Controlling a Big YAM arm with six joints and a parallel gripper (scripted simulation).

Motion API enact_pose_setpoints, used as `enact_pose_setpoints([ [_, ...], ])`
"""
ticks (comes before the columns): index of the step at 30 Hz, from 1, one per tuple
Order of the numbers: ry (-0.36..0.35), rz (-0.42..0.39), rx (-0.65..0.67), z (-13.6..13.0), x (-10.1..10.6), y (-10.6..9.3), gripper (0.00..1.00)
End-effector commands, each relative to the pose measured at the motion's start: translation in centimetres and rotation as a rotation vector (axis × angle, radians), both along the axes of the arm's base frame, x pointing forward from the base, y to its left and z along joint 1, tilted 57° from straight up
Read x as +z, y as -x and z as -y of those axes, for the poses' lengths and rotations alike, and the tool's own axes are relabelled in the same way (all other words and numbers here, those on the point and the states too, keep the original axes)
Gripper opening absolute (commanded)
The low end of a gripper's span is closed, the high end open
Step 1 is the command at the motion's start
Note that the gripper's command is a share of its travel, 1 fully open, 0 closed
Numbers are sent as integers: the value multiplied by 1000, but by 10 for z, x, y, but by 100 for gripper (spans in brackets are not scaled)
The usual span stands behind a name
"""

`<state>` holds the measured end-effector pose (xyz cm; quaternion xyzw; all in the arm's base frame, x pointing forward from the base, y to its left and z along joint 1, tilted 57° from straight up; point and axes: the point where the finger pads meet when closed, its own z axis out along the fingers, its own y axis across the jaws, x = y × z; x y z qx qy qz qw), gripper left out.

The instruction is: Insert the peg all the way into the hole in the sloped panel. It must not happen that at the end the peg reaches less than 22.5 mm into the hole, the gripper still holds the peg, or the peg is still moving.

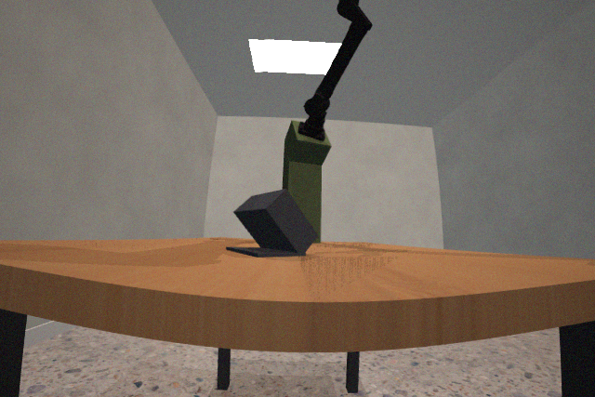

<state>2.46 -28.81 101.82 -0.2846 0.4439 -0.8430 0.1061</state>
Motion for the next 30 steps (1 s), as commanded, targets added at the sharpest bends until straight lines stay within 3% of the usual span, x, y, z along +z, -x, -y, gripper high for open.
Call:
enact_pose_setpoints([
  [1,-6,4,-2,5,-1,3,100],
  [5,-29,24,26,21,-6,3,100],
  [17,-174,124,150,106,-45,-5,100],
  [20,-175,129,148,103,-45,-4,100],
  [30,-330,214,277,181,-98,-41,100],
])
